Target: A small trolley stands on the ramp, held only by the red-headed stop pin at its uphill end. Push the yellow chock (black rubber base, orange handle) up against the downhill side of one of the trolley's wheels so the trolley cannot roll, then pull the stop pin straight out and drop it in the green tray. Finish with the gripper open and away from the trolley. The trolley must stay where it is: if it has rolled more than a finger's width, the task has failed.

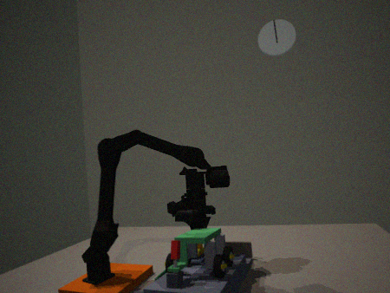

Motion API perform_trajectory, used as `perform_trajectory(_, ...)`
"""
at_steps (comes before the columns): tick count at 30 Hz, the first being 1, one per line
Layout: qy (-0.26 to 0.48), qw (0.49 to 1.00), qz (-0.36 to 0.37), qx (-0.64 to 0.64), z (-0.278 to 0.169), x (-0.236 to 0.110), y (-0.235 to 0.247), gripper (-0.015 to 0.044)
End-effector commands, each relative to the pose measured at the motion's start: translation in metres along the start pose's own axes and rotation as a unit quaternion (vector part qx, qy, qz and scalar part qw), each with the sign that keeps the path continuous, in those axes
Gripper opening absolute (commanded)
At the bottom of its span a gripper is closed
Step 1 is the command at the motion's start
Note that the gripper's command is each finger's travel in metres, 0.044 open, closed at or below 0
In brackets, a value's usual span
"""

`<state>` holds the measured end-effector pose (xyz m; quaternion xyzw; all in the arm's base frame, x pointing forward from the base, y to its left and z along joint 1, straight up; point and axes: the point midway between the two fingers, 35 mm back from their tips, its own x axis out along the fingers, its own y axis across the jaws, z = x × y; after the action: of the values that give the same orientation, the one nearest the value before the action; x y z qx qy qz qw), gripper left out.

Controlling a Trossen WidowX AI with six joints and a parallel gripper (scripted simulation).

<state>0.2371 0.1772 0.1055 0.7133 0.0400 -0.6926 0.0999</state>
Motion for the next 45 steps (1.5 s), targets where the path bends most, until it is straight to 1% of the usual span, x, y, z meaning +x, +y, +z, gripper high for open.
perform_trajectory(1, 0.001, 1.000, 0.002, -0.001, 0.000, 0.001, 0.003, 0.0000)
perform_trajectory(33, 0.001, 1.000, 0.003, -0.001, -0.001, 0.000, 0.035, 0.0000)
perform_trajectory(42, -0.001, 1.000, 0.000, -0.001, -0.001, 0.000, 0.030, 0.0000)
perform_trajectory(45, -0.001, 1.000, 0.000, -0.001, -0.001, 0.000, 0.030, 0.0079)
